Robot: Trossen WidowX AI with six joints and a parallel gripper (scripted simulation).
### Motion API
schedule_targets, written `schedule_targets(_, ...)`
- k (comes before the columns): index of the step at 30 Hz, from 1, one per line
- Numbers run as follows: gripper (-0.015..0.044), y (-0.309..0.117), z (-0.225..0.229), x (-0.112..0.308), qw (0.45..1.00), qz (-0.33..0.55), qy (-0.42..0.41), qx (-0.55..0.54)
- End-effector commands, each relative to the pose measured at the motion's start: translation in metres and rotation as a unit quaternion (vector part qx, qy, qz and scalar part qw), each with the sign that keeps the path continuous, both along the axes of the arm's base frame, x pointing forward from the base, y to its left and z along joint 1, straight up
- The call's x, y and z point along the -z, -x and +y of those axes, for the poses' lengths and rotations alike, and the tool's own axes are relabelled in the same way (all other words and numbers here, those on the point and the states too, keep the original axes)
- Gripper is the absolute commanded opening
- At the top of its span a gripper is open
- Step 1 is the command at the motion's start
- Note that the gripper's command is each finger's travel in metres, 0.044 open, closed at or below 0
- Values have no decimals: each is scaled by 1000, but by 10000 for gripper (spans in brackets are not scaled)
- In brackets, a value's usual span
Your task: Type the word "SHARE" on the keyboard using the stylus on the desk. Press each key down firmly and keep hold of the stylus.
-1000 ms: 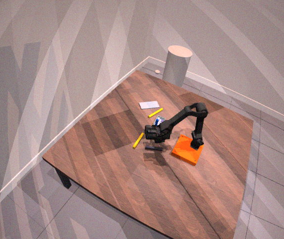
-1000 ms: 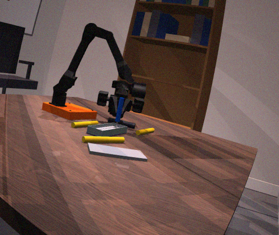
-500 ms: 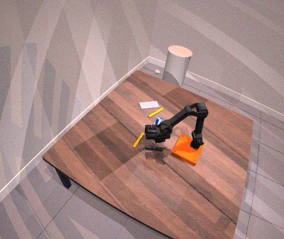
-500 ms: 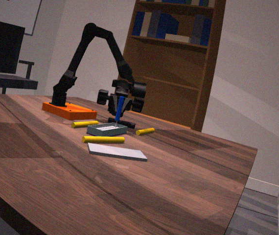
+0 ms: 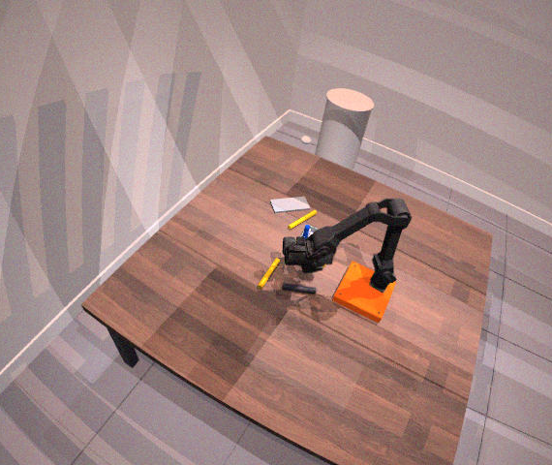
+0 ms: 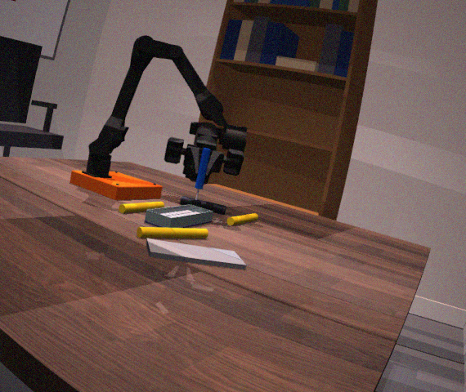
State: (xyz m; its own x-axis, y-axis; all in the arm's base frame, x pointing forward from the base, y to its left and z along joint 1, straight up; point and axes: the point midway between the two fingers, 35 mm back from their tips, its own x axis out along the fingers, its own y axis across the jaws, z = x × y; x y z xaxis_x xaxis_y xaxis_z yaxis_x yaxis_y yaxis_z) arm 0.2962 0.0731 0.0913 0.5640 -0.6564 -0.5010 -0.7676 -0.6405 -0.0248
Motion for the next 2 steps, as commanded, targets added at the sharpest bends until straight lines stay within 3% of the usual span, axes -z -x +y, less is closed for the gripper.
schedule_targets(1,81,0,0,0,1000,0,0,0)
schedule_targets(2,81,0,0,0,1000,0,0,0)
